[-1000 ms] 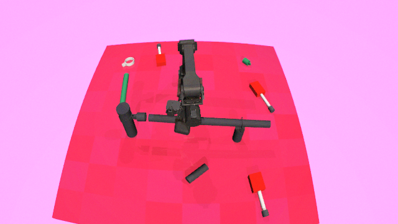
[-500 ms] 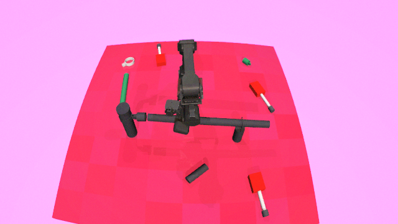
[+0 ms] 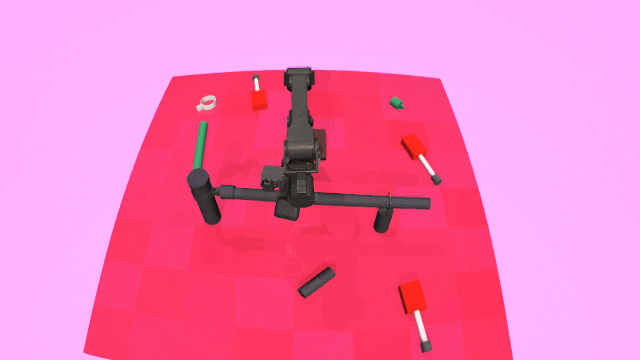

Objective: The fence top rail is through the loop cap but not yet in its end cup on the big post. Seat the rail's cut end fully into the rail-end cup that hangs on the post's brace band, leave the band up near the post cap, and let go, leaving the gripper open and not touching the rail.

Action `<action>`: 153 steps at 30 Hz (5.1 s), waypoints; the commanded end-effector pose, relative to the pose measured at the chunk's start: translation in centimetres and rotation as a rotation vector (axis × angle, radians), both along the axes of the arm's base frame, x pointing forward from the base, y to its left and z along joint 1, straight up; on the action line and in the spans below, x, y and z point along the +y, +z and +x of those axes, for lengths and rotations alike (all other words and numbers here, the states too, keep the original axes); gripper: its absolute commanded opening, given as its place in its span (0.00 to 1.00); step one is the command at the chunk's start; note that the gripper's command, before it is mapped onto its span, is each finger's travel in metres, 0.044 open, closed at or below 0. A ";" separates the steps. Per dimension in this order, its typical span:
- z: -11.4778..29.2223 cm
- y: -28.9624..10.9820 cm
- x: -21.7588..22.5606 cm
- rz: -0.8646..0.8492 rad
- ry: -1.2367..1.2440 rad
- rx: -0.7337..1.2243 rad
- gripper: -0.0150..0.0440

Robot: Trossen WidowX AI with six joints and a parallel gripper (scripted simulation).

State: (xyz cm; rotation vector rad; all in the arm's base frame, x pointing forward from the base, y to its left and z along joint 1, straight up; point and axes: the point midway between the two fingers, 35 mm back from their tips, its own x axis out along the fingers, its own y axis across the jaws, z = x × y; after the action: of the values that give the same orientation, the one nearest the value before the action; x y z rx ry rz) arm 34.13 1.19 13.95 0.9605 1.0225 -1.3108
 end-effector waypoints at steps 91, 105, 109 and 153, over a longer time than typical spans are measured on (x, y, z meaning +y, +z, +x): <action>0.1 0.4 -0.8 -0.008 0.002 -0.001 0.25; 0.0 -0.1 -0.1 0.013 0.003 0.007 0.25; 0.0 -0.1 -0.2 0.013 0.003 0.007 0.25; 0.3 1.2 -2.2 0.011 0.003 0.006 0.25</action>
State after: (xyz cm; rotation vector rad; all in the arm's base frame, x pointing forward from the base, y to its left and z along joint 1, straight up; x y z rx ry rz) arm 33.93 -0.36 14.36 0.9477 1.0718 -1.3108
